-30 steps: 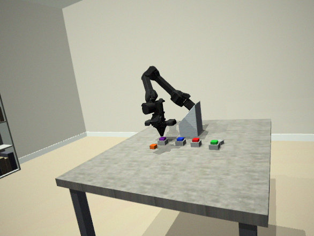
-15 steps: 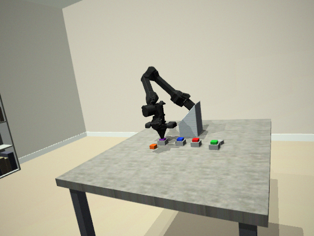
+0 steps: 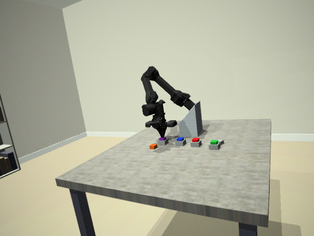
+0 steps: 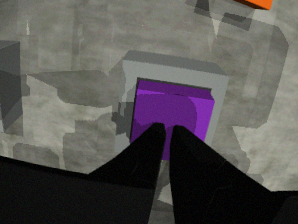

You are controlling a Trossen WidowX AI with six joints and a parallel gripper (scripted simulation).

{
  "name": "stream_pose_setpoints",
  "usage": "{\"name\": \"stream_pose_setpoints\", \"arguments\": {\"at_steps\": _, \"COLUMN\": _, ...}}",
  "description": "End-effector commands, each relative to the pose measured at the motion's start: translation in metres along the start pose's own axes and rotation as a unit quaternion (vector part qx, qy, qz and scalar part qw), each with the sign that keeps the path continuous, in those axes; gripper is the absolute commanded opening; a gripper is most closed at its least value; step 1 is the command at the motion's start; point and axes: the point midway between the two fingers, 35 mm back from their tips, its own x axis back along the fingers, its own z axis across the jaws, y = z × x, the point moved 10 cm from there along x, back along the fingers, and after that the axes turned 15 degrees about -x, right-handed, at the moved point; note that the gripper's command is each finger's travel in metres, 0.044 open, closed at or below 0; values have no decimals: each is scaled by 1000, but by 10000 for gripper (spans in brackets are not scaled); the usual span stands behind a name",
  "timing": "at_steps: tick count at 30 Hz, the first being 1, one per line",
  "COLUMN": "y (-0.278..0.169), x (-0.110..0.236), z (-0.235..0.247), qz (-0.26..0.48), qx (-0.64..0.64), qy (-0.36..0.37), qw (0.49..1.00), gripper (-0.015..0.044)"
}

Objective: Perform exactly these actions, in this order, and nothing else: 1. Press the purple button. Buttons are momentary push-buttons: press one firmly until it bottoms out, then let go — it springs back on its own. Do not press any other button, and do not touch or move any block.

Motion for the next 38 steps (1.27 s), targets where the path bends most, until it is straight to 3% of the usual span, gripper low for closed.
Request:
{"name": "stream_pose_setpoints", "arguments": {"at_steps": 1, "y": 1, "x": 23, "z": 0, "qz": -5, "qx": -1, "qy": 0, "qw": 1000, "gripper": 20}}
{"name": "stream_pose_setpoints", "arguments": {"at_steps": 4, "y": 0, "x": 25, "z": 0, "qz": -5, "qx": -1, "qy": 0, "qw": 1000, "gripper": 20}}
{"name": "stream_pose_setpoints", "arguments": {"at_steps": 9, "y": 12, "x": 31, "z": 26, "qz": -6, "qx": 4, "qy": 21, "qw": 1000, "gripper": 151}}
{"name": "stream_pose_setpoints", "arguments": {"at_steps": 19, "y": 17, "x": 67, "z": 174, "qz": 11, "qx": 28, "qy": 65, "qw": 997, "gripper": 400}}
{"name": "stream_pose_setpoints", "arguments": {"at_steps": 29, "y": -56, "x": 92, "z": 307, "qz": 3, "qx": 2, "qy": 22, "qw": 1000, "gripper": 400}}
{"name": "stream_pose_setpoints", "arguments": {"at_steps": 38, "y": -72, "x": 93, "z": 322, "qz": -3, "qx": -3, "qy": 13, "qw": 1000, "gripper": 400}}
